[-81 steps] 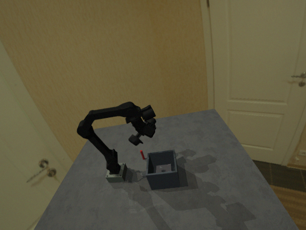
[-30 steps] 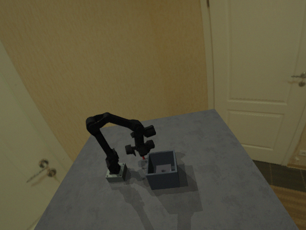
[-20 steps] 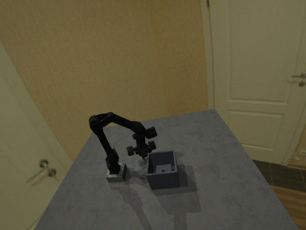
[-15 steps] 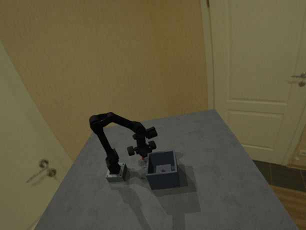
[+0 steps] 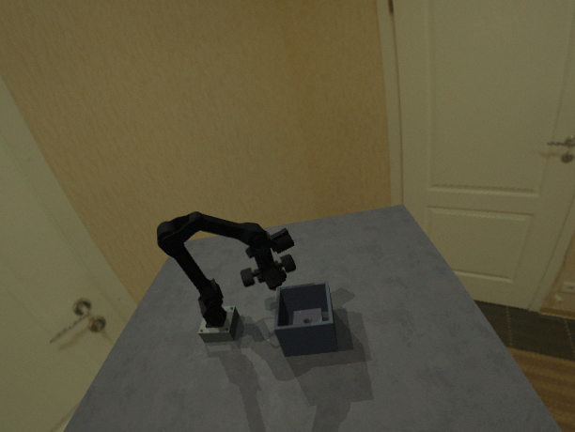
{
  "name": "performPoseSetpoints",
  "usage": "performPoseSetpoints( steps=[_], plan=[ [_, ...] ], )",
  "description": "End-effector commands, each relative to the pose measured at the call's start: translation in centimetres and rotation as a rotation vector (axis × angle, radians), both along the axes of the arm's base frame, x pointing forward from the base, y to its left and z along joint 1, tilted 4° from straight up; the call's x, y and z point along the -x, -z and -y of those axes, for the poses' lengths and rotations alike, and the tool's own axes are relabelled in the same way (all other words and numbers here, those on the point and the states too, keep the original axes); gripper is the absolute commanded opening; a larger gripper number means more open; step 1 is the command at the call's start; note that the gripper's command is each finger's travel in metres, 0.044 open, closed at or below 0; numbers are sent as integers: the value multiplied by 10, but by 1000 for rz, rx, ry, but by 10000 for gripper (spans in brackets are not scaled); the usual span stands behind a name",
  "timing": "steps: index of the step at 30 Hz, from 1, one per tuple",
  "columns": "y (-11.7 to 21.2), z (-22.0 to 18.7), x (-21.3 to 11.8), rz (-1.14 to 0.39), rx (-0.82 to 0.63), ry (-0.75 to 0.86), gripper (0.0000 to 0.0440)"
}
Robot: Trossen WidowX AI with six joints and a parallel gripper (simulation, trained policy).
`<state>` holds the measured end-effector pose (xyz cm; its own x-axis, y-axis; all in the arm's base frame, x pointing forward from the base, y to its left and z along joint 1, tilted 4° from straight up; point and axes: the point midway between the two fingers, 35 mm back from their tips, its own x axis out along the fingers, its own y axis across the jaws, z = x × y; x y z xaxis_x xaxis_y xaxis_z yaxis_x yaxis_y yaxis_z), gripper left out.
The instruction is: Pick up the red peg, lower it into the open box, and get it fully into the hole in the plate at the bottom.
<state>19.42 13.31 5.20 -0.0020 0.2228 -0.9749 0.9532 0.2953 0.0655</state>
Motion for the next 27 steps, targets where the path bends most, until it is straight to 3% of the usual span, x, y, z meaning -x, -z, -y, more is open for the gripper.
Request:
performPoseSetpoints(
  steps=[1,13,27],
  plan=[
    [-14,-2,-6,36,-27,10,0],
    [-67,7,-26,174,-56,1,0],
    [-129,51,-48,313,20,20,0]
  ],
)
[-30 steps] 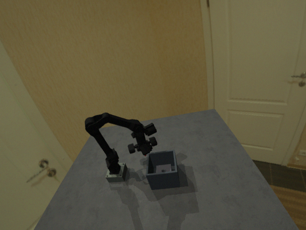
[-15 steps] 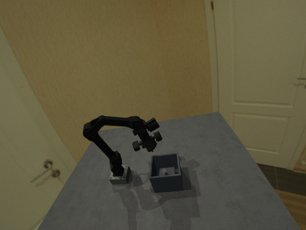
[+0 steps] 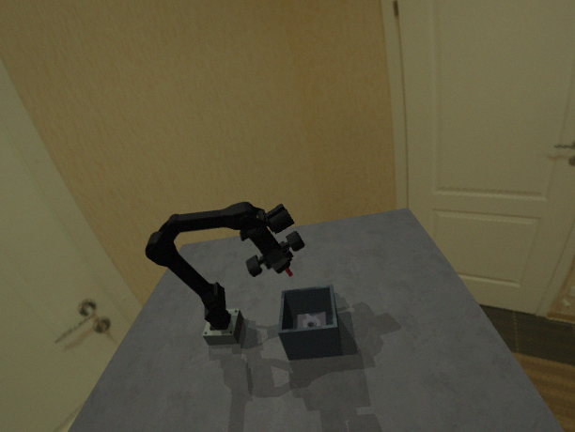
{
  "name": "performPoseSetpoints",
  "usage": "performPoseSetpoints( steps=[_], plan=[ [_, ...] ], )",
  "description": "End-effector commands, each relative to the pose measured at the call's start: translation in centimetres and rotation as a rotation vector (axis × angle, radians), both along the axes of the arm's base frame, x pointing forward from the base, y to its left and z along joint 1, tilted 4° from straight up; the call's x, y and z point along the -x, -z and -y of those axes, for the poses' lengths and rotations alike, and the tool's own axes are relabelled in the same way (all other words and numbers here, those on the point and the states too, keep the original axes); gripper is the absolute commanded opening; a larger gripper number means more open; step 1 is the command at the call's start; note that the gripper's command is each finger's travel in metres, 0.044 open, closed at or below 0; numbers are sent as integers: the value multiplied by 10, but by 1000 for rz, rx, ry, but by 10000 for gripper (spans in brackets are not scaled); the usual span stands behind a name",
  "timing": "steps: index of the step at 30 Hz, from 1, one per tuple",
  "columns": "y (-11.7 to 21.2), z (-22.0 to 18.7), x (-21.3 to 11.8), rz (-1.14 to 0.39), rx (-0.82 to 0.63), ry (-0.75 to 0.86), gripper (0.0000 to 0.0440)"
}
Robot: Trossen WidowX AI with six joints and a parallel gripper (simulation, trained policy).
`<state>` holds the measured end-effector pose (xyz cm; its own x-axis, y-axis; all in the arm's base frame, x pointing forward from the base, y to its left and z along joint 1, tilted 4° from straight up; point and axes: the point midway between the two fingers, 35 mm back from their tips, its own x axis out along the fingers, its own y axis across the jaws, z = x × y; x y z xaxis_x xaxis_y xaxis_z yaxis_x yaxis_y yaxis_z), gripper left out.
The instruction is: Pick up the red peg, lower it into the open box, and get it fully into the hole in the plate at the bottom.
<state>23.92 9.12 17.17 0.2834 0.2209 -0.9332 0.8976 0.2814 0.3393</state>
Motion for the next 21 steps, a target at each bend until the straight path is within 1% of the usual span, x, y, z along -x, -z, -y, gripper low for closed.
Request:
performPoseSetpoints(
  steps=[1,7,21],
  plan=[
    [-12,13,-4,23,28,12,0],
    [-17,36,-9,21,77,44,0],
    [-12,78,-18,-41,138,96,0]
  ],
)
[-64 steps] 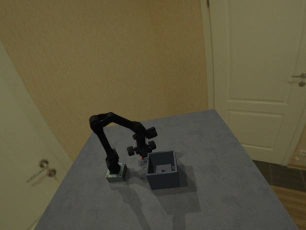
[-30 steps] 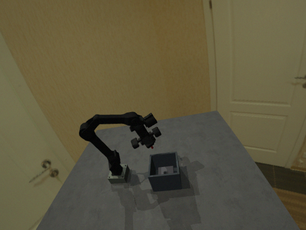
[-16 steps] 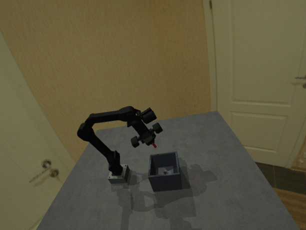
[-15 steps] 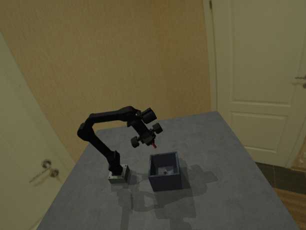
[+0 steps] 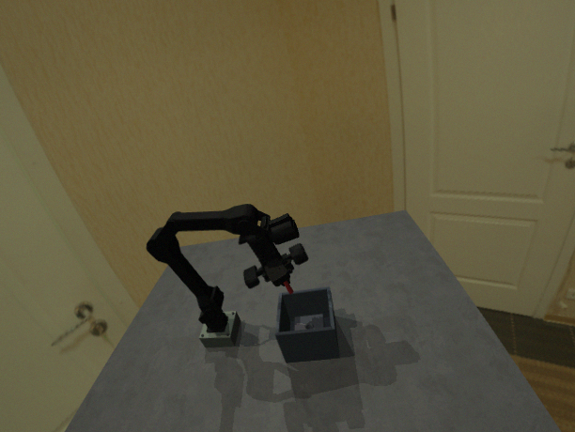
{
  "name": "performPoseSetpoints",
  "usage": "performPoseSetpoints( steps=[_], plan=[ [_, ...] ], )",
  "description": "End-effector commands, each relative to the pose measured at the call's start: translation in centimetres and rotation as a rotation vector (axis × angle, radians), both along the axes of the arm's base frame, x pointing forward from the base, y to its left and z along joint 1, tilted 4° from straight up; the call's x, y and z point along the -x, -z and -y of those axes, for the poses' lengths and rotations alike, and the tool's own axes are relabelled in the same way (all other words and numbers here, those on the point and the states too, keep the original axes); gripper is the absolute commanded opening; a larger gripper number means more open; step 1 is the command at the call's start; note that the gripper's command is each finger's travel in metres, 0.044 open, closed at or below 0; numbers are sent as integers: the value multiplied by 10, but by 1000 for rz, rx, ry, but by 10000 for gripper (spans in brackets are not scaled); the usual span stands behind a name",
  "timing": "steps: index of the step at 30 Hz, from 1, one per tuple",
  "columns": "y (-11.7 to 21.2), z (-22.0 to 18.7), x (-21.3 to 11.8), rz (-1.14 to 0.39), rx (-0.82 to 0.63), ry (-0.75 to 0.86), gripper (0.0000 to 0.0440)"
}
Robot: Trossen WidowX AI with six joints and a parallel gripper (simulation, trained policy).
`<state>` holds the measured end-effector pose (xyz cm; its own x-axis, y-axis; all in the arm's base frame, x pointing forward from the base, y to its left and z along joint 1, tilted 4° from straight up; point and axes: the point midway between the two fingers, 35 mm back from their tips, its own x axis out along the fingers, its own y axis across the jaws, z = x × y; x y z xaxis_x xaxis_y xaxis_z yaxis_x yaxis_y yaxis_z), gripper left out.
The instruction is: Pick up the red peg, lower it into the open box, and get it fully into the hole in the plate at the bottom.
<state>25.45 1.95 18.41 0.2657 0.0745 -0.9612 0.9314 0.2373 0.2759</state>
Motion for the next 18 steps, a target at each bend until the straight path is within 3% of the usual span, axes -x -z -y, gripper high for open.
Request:
performPoseSetpoints(
  steps=[1,18],
  plan=[
    [1,9,-3,-13,12,9,0],
    [18,43,-20,-75,16,33,0]
  ],
)
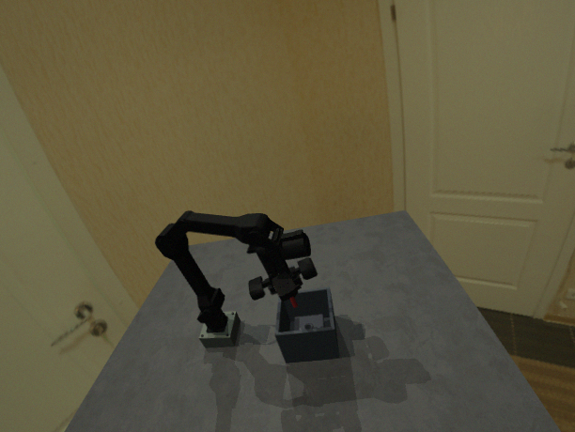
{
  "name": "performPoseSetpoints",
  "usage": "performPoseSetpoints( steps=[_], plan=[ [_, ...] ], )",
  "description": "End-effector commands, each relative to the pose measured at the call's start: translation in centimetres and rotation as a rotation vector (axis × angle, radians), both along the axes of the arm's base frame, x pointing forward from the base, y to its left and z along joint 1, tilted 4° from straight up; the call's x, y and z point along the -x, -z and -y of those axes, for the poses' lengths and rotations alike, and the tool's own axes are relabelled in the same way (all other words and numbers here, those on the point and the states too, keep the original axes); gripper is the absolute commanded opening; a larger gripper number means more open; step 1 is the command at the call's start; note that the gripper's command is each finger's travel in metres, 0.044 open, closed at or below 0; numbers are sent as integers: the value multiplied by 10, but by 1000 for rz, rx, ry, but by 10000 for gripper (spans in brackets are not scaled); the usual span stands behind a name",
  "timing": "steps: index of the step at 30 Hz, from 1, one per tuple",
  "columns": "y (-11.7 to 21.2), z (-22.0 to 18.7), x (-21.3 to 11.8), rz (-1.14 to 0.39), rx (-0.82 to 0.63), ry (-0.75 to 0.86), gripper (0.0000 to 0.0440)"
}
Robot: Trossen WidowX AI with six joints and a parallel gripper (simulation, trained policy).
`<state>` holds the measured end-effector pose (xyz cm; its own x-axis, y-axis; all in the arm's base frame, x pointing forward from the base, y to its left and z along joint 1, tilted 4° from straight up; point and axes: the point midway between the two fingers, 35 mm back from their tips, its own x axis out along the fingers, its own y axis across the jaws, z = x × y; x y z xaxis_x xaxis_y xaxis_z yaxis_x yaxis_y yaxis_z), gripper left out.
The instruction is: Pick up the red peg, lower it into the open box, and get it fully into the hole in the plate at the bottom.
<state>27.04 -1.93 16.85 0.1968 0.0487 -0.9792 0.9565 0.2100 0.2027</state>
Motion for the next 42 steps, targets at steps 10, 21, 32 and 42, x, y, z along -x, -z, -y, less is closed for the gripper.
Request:
performPoseSetpoints(
  steps=[10,21,32,42],
  plan=[
    [25,18,-14,-34,-11,-3,0],
    [49,22,-27,-42,-35,-20,0],
    [75,22,-37,-51,-45,-66,0],
    [94,24,-38,-78,-25,-103,13]
  ],
)
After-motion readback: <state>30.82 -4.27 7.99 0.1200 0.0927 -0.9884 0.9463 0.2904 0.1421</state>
